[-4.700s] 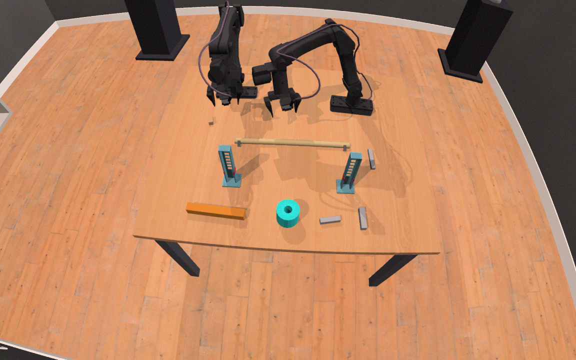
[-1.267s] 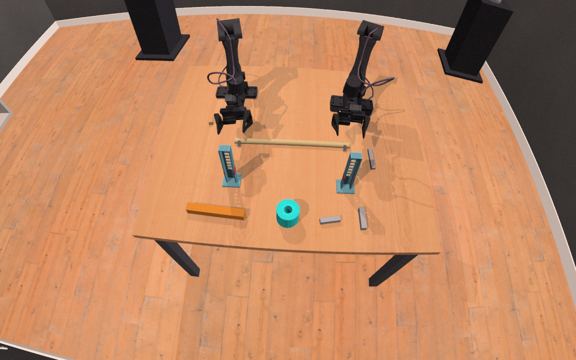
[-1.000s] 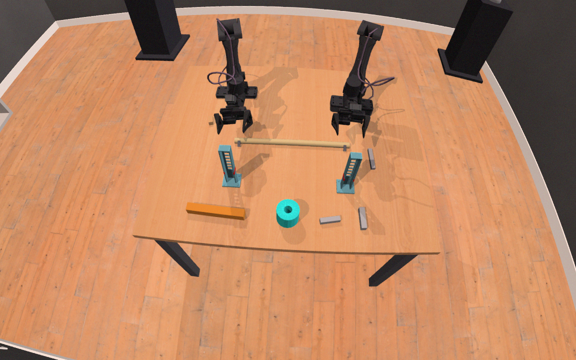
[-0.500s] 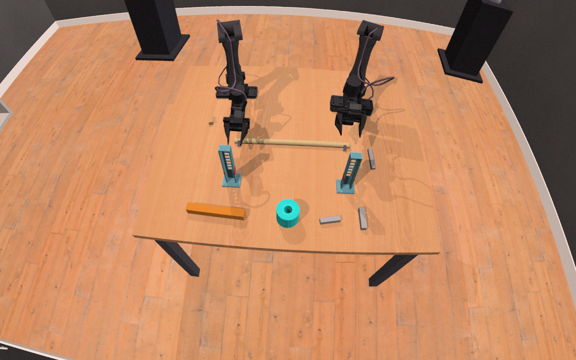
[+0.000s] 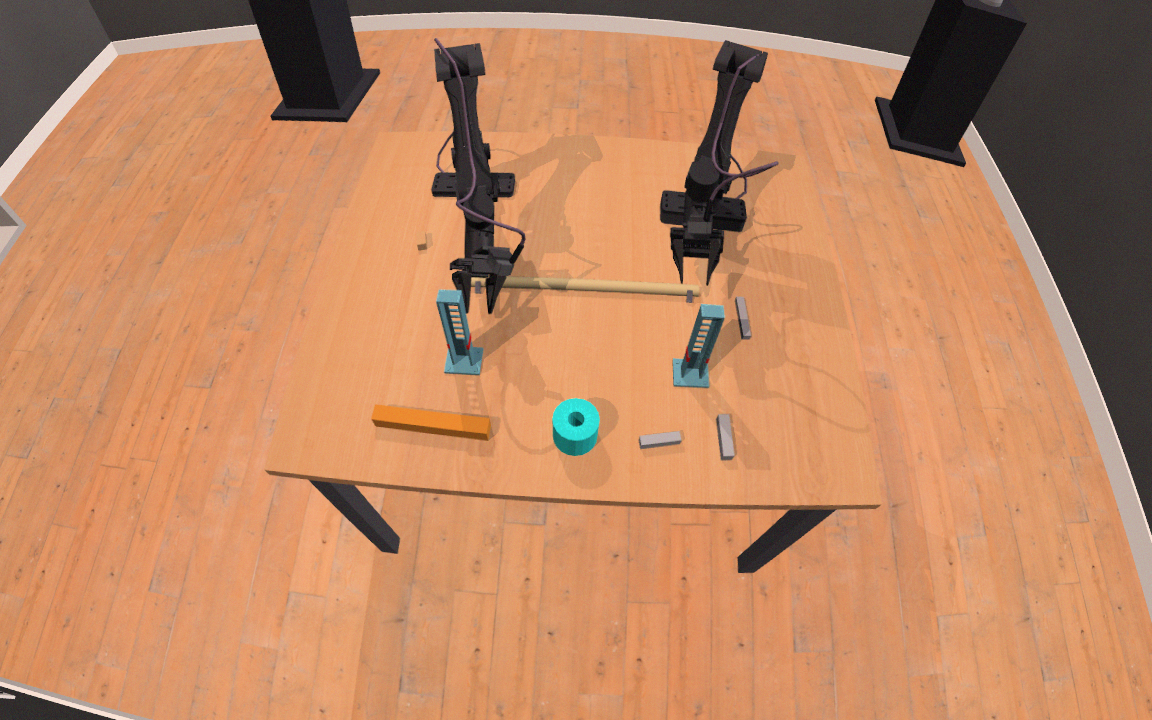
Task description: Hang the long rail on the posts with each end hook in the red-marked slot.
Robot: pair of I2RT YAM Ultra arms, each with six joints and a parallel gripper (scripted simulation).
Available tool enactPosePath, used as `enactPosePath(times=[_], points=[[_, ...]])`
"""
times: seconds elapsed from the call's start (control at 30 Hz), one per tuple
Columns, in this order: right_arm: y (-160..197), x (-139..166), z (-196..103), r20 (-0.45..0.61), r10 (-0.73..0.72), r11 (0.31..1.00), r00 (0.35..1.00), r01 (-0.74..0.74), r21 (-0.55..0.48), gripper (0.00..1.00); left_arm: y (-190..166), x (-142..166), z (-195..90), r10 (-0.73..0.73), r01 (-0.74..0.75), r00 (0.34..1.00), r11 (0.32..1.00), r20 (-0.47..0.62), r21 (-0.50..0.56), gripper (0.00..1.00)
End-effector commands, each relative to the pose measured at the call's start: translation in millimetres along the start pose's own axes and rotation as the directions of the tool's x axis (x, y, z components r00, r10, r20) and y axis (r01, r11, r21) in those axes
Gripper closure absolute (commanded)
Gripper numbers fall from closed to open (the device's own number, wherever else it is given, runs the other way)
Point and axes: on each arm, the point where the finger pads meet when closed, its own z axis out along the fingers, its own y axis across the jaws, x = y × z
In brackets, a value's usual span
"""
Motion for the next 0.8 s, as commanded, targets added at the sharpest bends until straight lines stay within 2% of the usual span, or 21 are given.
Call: enactPosePath(times=[0.0,0.3,0.37,0.57,0.77], points=[[17,15,11,-0.153,-0.153,0.984,0.976,0.136,-0.114,0.52,-9,9,13,0.104,-0.100,0.990,0.994,-0.094,0.048,0.52],[34,29,9,-0.278,-0.368,0.908,0.887,0.279,-0.313,0.52,-27,39,25,0.330,-0.283,0.906,0.938,-0.263,0.202,0.52],[34,29,9,-0.278,-0.368,0.908,0.887,0.279,-0.313,0.52,-27,39,25,0.330,-0.283,0.906,0.938,-0.263,0.202,0.52],[43,37,-3,-0.319,-0.515,0.814,0.795,0.338,-0.473,0.52,-41,61,25,0.504,-0.379,0.790,0.849,-0.348,0.368,0.52],[47,40,-17,-0.324,-0.623,0.720,0.712,0.361,-0.593,0.52,-49,77,19,0.641,-0.417,0.667,0.743,-0.379,0.523,0.52]])
